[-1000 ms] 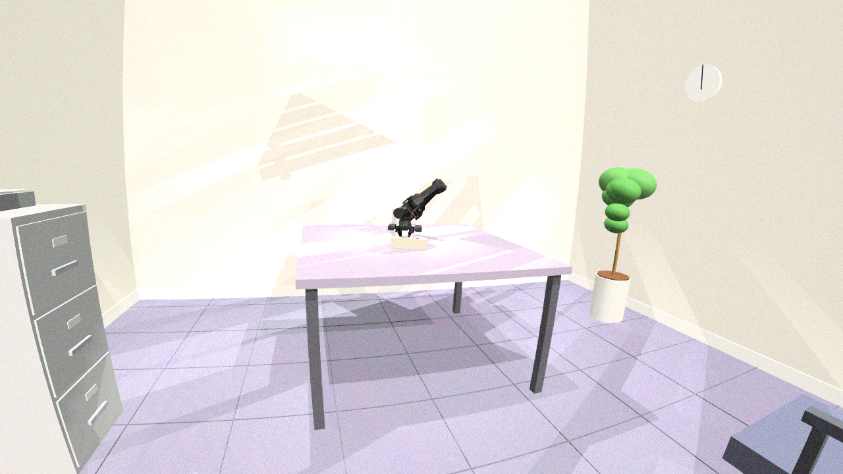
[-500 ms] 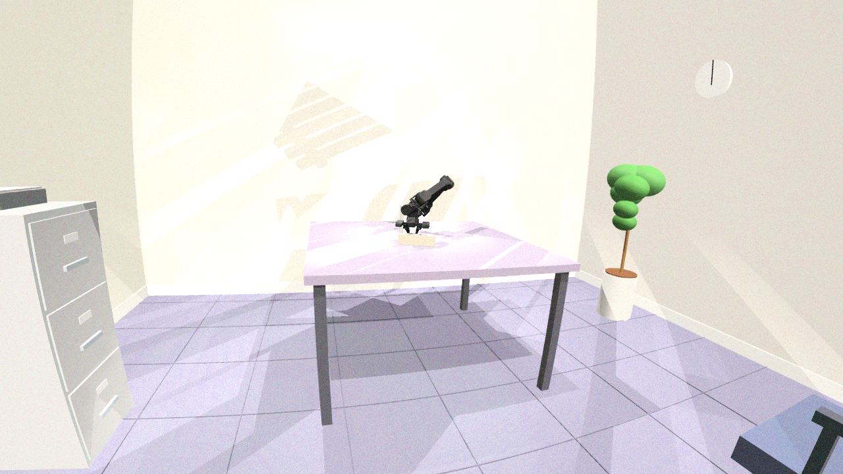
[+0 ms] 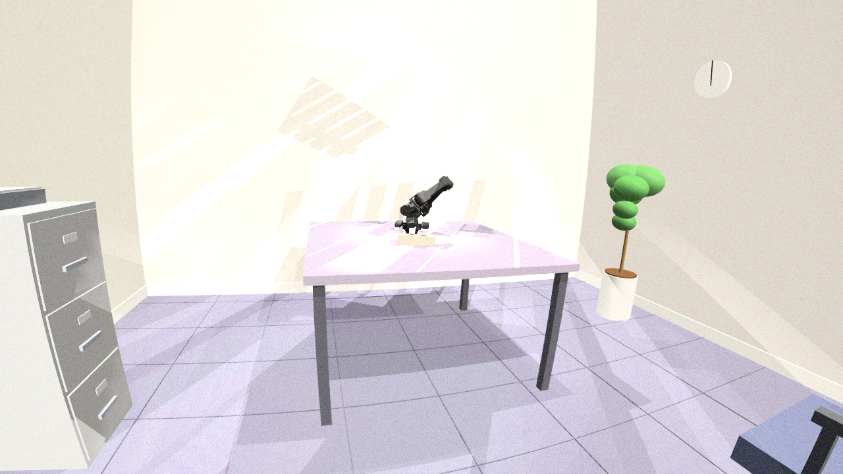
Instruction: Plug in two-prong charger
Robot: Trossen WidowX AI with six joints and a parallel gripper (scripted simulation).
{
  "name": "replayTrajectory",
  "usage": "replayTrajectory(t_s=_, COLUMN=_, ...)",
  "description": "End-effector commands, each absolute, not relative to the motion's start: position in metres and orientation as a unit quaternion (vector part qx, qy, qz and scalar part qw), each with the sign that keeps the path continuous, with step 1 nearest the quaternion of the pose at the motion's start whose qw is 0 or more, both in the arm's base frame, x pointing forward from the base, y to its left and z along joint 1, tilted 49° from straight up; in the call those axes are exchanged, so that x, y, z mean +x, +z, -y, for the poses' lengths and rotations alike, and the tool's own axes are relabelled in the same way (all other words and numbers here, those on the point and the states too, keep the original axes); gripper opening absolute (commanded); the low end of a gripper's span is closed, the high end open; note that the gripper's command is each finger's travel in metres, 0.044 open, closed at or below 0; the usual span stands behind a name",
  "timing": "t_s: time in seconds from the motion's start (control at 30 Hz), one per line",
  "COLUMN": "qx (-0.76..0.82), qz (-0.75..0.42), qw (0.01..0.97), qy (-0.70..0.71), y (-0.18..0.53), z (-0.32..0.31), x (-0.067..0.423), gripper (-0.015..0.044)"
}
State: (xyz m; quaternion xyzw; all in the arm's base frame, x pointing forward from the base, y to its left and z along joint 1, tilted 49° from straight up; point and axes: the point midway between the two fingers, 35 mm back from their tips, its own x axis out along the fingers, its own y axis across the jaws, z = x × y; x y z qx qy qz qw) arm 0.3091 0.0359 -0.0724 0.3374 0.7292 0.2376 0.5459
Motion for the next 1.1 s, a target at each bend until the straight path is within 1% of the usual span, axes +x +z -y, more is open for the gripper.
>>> replayTrajectory(t_s=0.0, qx=0.334, qz=-0.723, qw=0.555, qy=0.240, y=-0.0746, z=-0.0355, x=0.3182, gripper=0.0000)
replayTrajectory(t_s=1.07, qx=0.334, qz=-0.723, qw=0.555, qy=0.240, y=-0.0746, z=-0.0366, x=0.3149, gripper=0.0000)
